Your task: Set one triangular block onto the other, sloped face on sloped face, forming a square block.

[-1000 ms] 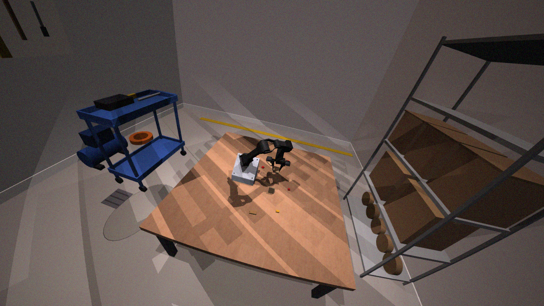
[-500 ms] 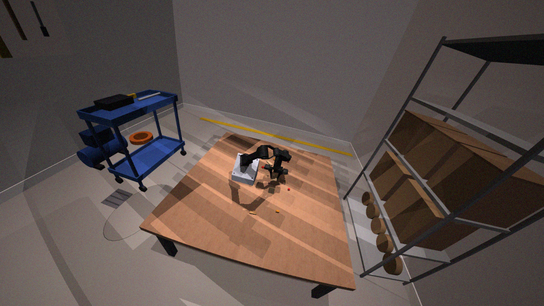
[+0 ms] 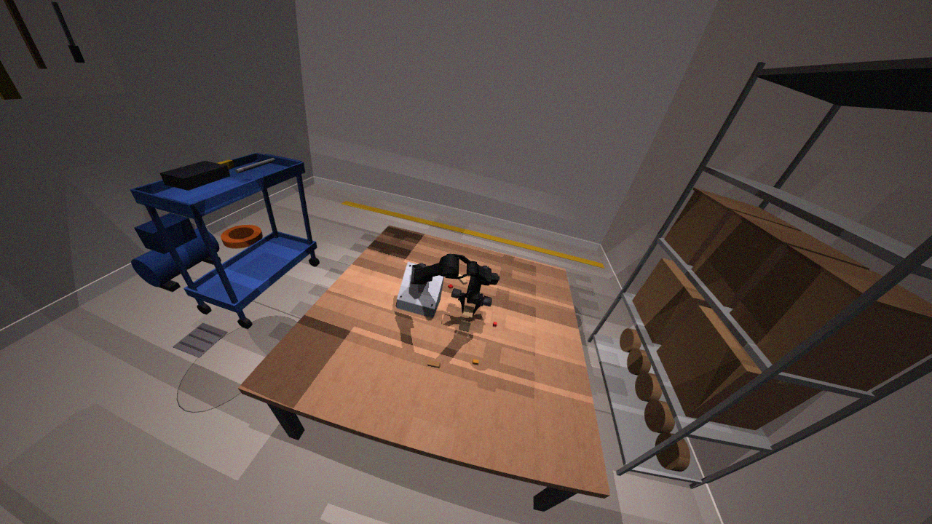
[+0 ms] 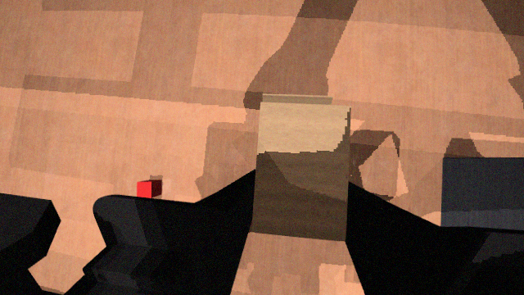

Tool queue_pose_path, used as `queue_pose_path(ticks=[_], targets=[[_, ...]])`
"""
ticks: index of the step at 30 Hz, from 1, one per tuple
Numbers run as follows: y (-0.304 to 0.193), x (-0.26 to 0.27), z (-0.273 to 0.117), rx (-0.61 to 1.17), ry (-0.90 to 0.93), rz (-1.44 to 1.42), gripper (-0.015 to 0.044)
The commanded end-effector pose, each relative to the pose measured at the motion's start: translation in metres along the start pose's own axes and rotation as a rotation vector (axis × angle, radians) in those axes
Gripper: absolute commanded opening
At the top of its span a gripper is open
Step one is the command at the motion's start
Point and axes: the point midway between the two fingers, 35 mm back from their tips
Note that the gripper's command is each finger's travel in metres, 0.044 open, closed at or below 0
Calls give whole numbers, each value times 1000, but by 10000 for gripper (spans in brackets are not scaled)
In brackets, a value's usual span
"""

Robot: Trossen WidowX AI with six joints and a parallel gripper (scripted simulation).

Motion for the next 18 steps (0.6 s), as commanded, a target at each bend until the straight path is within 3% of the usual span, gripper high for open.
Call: queue_pose_path(ticks=[1, 18], targets=[[1, 1, 0, -8, 8, -4, 0], [1, 1, 0, -13, 12, -8, 0]])
Point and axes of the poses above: the point midway between the two fingers, 35 mm back from their tips, its own z axis out along the fingers, its own x axis across the jaws, y = z × x, and after that the axes turned 5 degrees about -z, right-handed
